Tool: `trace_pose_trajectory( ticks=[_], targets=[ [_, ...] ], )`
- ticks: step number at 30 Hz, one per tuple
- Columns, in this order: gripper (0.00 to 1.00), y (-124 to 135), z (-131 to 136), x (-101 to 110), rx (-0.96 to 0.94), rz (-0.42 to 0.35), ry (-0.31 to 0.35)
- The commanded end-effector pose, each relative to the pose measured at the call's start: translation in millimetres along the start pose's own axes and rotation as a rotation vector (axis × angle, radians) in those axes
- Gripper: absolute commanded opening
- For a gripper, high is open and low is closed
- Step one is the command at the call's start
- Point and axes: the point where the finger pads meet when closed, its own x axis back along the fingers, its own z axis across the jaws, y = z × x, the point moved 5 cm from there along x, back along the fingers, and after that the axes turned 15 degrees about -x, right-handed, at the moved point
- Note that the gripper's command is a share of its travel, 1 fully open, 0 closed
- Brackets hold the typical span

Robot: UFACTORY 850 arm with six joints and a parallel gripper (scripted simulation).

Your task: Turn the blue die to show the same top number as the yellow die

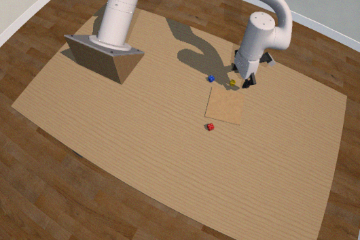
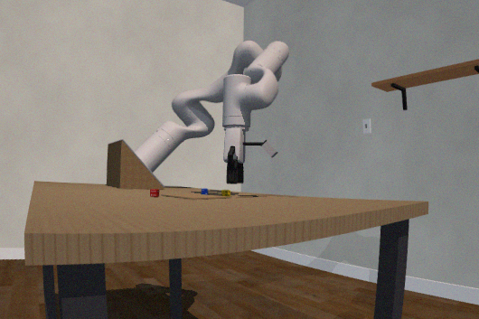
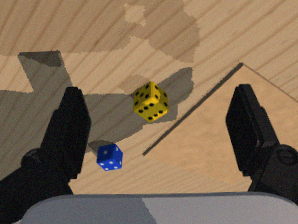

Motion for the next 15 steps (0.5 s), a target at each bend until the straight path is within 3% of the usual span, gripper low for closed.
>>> trace_pose_trajectory(
  ticks=[1,10,15],
  targets=[
    [1.0,-1,0,1,0.0,0.001,0.001],
    [1.0,-1,0,17,0.0,0.001,0.001],
    [1.0,-1,0,54,0.0,0.001,0.001]
  ],
)
